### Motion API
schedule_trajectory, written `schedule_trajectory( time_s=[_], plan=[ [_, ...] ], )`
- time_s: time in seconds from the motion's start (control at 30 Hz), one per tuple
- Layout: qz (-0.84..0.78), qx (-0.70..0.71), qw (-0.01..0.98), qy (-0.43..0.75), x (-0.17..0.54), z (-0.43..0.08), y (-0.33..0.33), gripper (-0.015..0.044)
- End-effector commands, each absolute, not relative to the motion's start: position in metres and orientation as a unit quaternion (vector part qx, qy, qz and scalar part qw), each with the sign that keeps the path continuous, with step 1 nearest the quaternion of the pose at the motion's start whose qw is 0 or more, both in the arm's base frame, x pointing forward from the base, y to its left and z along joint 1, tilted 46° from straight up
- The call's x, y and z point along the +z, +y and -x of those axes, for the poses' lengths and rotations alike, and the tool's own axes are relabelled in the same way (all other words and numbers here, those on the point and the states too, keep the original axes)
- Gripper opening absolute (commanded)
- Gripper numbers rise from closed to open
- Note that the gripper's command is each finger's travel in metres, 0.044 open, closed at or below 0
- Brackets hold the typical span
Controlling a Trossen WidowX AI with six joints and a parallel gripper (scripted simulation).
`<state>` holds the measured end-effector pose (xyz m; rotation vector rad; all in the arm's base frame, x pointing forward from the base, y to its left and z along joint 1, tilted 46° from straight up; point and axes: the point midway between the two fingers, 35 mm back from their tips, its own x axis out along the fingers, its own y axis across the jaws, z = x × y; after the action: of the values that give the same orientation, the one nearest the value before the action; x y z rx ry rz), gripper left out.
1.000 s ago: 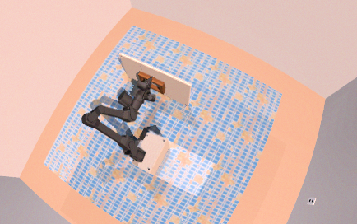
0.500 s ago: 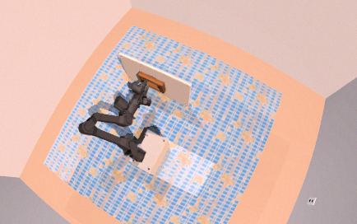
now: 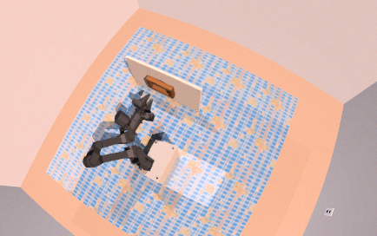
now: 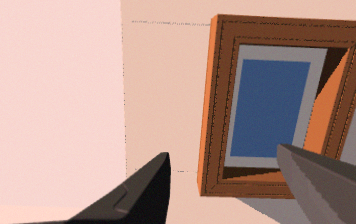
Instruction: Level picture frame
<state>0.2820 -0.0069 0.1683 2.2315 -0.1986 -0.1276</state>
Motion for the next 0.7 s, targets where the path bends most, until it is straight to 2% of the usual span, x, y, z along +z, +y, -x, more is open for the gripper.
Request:
schedule_trajectory(
  time_s=[0.0,0.2,0.67],
  plan=[
    [-0.896,-0.042,0.435,-0.083,0.188,-0.274,-0.017,0.0260],
    [-0.894,-0.043,0.439,-0.084,0.206,-0.252,-0.031,0.0260],
    [-0.894,-0.043,0.439,-0.084,0.207,-0.251,-0.031,0.0260]
  ],
)
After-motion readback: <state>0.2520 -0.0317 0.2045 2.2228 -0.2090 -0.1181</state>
